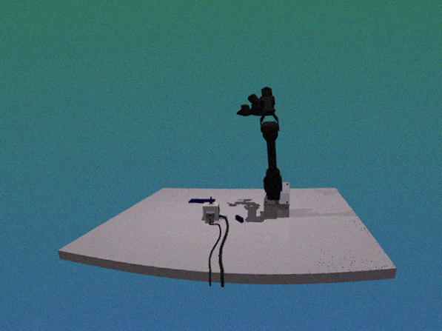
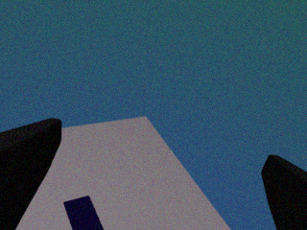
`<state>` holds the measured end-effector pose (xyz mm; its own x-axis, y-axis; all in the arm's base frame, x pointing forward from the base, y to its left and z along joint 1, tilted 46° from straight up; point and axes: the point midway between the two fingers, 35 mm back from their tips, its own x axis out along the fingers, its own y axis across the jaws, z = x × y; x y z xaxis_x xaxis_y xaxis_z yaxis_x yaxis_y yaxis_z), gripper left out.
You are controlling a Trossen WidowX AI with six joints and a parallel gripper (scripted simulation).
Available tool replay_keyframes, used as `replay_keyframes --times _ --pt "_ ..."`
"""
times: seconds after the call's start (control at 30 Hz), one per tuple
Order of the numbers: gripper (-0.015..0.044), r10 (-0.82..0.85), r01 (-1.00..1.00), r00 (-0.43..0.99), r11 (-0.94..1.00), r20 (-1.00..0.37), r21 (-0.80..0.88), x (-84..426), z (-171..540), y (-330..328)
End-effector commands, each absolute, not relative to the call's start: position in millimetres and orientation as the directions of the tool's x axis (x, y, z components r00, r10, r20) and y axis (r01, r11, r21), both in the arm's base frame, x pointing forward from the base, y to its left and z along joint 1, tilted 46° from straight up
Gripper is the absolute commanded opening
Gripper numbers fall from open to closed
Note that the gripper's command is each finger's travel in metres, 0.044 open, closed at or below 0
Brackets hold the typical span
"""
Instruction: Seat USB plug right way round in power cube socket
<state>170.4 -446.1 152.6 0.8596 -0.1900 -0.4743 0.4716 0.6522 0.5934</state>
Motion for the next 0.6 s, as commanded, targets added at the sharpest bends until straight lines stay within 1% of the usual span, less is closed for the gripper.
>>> replay_keyframes --times 0.0,0.1,0.2,0.3,0.4,0.47,0.57 --pt "0.0440 -0.056 0.378 0.843 0.768 -0.535 0.516 219 137 -404" --pt "0.0440 0.045 0.261 0.824 0.855 -0.565 0.449 249 129 -372" --pt "0.0440 0.189 0.069 0.767 0.926 -0.613 0.371 288 118 -320" --pt "0.0440 0.306 -0.124 0.694 0.942 -0.652 0.311 314 109 -270" --pt "0.0440 0.432 -0.398 0.600 0.891 -0.674 0.217 334 103 -214" --pt "0.0440 0.499 -0.556 0.531 0.815 -0.685 0.163 342 100 -179" --pt "0.0440 0.576 -0.742 0.428 0.664 -0.696 0.094 347 97 -133"
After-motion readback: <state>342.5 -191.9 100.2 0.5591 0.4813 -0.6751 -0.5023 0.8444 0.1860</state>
